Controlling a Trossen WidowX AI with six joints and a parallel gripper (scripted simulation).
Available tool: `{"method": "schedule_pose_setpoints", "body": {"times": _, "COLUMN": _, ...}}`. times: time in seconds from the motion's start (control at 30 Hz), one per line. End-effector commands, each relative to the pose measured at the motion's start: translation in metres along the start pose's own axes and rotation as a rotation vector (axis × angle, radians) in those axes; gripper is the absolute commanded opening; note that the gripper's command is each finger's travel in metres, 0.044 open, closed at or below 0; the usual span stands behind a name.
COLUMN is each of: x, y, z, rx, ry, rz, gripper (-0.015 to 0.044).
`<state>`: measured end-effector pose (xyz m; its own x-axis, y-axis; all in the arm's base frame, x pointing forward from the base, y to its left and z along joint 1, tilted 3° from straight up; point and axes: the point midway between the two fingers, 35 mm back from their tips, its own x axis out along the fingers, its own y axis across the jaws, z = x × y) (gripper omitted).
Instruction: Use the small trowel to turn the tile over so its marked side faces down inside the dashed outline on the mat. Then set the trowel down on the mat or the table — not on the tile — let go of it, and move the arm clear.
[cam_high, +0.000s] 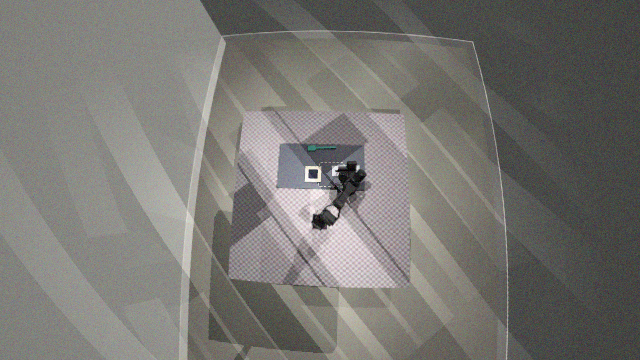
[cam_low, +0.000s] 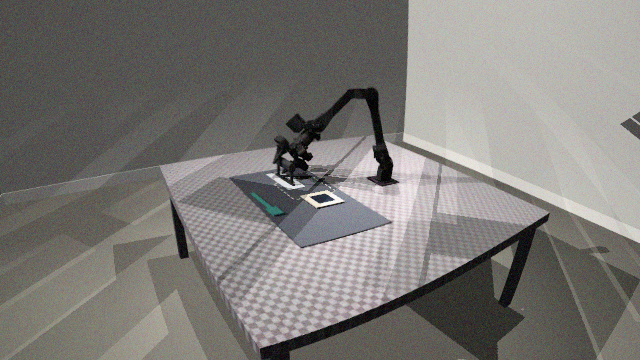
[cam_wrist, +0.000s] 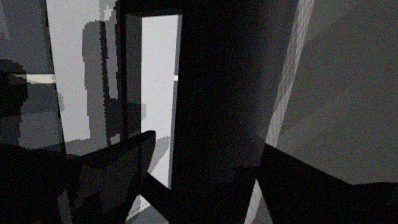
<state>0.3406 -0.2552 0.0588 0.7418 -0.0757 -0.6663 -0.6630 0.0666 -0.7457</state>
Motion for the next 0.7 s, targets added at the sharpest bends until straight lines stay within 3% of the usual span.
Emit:
{"method": "schedule_pose_setpoints", "body": {"times": 0.0, "x": 0.0022, "y": -0.0019, "z": -0.0012, "rx": 0.0, "ry": 0.006, "rz": -0.005, "gripper": 0.0274}}
{"method": "schedule_pose_setpoints", "body": {"times": 0.17, "x": 0.0022, "y": -0.0019, "z": -0.0012, "rx": 0.0, "ry": 0.006, "rz": -0.005, "gripper": 0.0142}}
{"method": "schedule_pose_setpoints", "body": {"times": 0.67, "x": 0.0022, "y": -0.0019, "z": -0.0012, "rx": 0.0, "ry": 0.006, "rz": -0.005, "gripper": 0.0043}}
